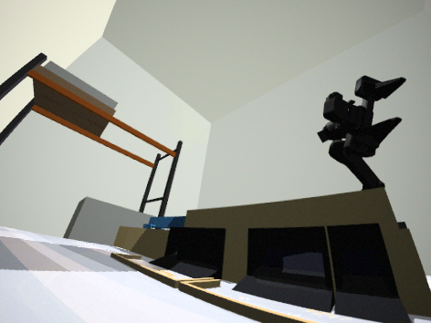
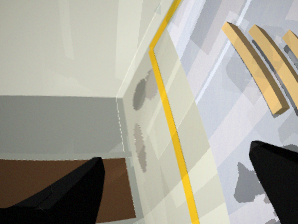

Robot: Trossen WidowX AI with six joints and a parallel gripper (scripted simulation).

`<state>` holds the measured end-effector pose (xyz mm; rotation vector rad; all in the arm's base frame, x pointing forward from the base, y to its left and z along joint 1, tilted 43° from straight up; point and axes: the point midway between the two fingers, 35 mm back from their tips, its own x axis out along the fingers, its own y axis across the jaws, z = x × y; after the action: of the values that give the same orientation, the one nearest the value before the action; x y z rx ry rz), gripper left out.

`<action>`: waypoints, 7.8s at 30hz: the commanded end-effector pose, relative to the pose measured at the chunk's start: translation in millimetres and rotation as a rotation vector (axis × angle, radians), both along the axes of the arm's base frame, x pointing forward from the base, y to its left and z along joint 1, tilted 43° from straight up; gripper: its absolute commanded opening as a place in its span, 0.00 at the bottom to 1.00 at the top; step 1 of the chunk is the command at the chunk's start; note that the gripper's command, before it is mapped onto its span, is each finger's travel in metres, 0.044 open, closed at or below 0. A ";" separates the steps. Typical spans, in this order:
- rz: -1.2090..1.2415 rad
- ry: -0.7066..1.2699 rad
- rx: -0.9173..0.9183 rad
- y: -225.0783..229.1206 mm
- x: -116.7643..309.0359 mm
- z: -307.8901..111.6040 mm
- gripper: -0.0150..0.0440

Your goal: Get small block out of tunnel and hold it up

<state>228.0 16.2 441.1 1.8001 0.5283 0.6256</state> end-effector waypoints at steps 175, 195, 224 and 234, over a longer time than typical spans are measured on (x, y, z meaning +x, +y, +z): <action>-0.097 1.329 -0.249 -330.9 8.4 -522.3 1.00; -0.092 1.331 -0.255 -328.1 8.1 -526.7 0.38; -0.093 1.329 -0.245 -275.4 9.6 -491.1 0.25; -0.113 1.339 -0.269 -292.3 5.0 -492.2 0.65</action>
<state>233.6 -272.6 -52.6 1.7630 1.2818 -0.8180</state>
